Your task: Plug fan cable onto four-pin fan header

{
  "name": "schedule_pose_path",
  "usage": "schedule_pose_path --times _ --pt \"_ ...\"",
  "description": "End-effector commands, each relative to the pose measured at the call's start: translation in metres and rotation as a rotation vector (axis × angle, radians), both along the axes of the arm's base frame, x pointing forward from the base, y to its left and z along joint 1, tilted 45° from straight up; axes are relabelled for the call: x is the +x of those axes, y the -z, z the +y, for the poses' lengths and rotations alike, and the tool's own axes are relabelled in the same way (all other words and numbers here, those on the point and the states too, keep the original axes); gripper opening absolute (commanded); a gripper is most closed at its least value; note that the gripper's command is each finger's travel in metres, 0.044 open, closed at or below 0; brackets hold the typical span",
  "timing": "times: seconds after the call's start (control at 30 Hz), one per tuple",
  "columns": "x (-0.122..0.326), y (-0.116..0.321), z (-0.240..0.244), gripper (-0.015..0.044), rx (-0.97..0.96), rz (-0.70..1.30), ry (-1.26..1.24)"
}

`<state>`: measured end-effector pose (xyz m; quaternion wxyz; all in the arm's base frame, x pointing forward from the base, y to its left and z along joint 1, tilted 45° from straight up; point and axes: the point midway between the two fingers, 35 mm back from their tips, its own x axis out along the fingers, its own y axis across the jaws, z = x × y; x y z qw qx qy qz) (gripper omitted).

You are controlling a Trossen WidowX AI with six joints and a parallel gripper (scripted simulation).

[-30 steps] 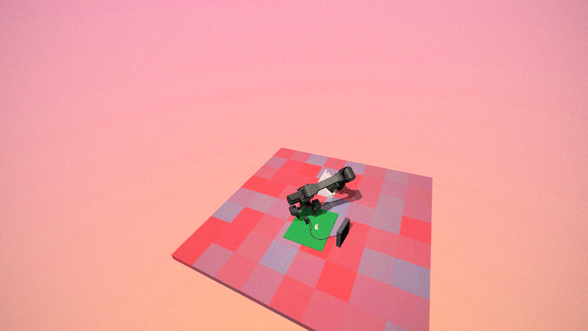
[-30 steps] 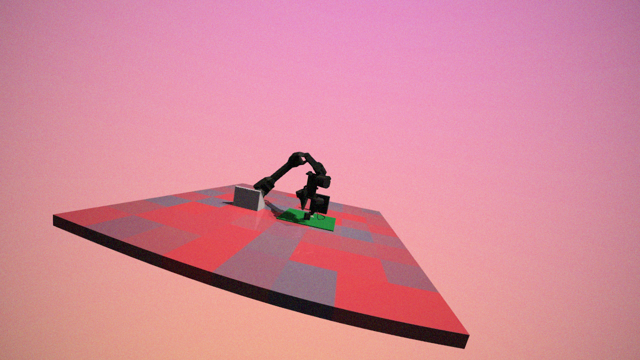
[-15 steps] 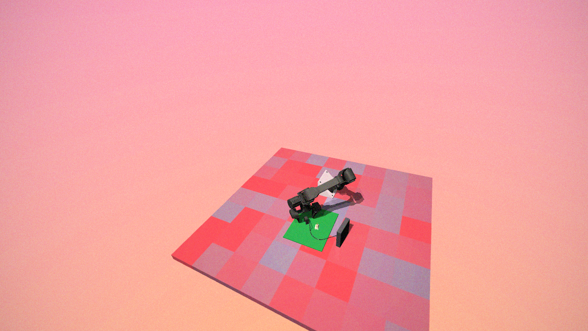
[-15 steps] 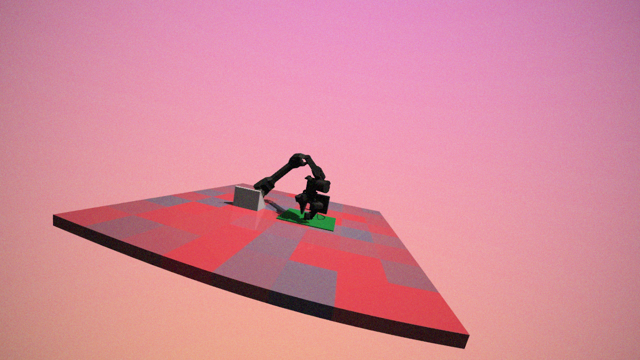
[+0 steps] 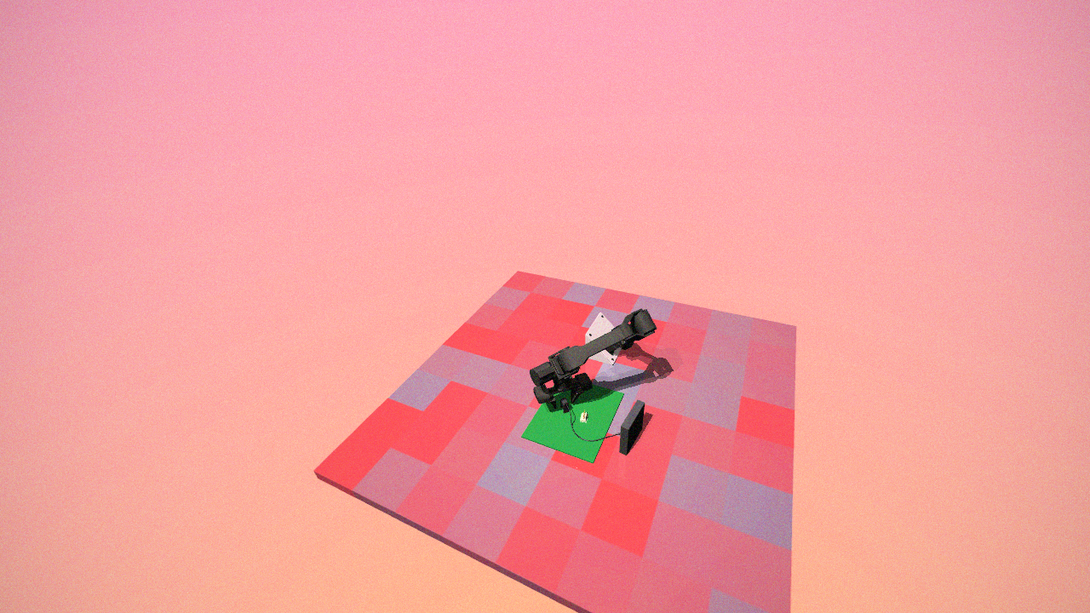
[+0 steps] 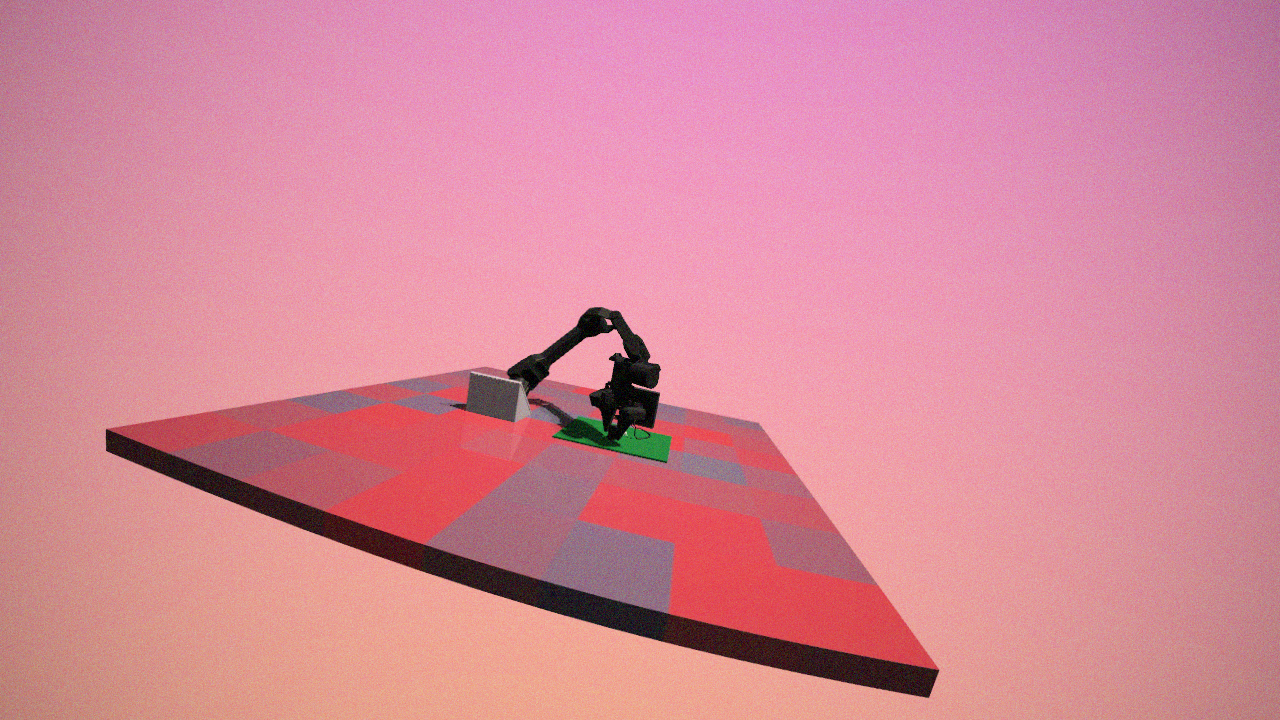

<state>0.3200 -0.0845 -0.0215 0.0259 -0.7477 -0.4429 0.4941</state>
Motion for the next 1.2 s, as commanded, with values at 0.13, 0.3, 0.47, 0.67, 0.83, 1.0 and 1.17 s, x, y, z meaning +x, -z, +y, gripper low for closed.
schedule_pose_path --times 0.13,0.3,0.47,0.67,0.83,1.0,1.17 --pt "0.000 0.000 0.000 0.0073 -0.001 -0.001 0.000" --pt "0.000 0.000 0.000 0.0000 -0.001 -0.001 0.000" --pt "-0.004 -0.027 -0.028 0.0000 0.003 0.002 0.004" --pt "-0.005 -0.035 -0.034 0.0000 0.005 0.002 0.005" --pt "-0.004 -0.037 -0.032 0.0000 -0.010 -0.082 -0.082" --pt "-0.002 -0.041 -0.029 0.0000 -0.032 -0.202 -0.206" --pt "0.000 -0.045 -0.025 0.0000 -0.053 -0.322 -0.331"
